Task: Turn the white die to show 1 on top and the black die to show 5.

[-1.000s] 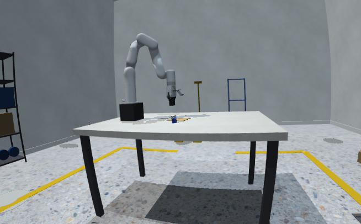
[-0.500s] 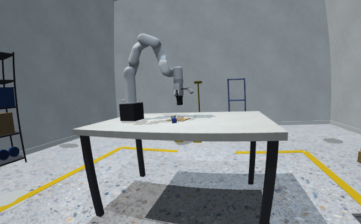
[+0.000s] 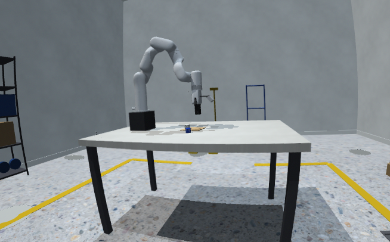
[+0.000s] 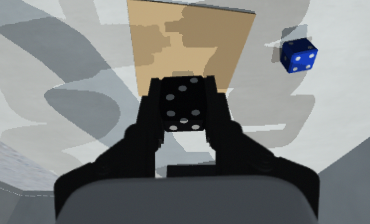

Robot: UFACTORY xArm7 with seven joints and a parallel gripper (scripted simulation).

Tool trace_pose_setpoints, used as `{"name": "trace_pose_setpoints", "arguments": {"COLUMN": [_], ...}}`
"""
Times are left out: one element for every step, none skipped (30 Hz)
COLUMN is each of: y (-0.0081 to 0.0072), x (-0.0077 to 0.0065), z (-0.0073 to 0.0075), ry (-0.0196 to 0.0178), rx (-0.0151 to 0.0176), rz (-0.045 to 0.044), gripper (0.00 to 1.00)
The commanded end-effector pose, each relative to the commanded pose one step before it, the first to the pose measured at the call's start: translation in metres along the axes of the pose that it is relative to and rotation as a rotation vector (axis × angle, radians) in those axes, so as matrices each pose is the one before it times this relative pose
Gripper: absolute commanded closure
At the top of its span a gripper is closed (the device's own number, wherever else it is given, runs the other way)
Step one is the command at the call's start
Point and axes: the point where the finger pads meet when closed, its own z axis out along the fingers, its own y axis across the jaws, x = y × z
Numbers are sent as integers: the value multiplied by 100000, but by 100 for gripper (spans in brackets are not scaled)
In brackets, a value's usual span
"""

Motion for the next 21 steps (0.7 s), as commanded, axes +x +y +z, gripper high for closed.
{"name": "trace_pose_setpoints", "arguments": {"y": [160, 0, 0, 0, 0, 0, 0, 1, 1, 1, 1, 1, 0, 0, 1, 1, 2, 2, 2, 2, 2], "x": [339, 0, 0, 0, 1, 2, 2, 2, 2, 5, 3, 6, 0, 0, 6, 6, 7, 7, 8, 8, 9], "z": [-107, 0, 2, 13, 33, 61, 94, 132, 174, 217, 261, 306, 0, 0, 349, 388, 421, 449, 472, 489, 500], "ry": [73, 0, 0, 2, 4, 8, 12, 16, 16, 1, -1, 1, 0, 0, 0, 0, -1, 0, 0, 0, 0], "rx": [627, 0, 0, -2, -5, -9, -13, -18, -20, -1, 1, -1, 0, 0, 0, 0, 0, 0, 0, 0, 0], "rz": [-258, 0, 0, 1, 2, 5, 7, 11, 13, -1, 1, -1, 0, 0, 0, 0, 1, 0, 0, 0, 0], "gripper": [73, 73, 73, 73, 73, 73, 73, 73, 73, 73, 73, 73, 73, 73, 73, 73, 73, 73, 73, 73, 73]}}
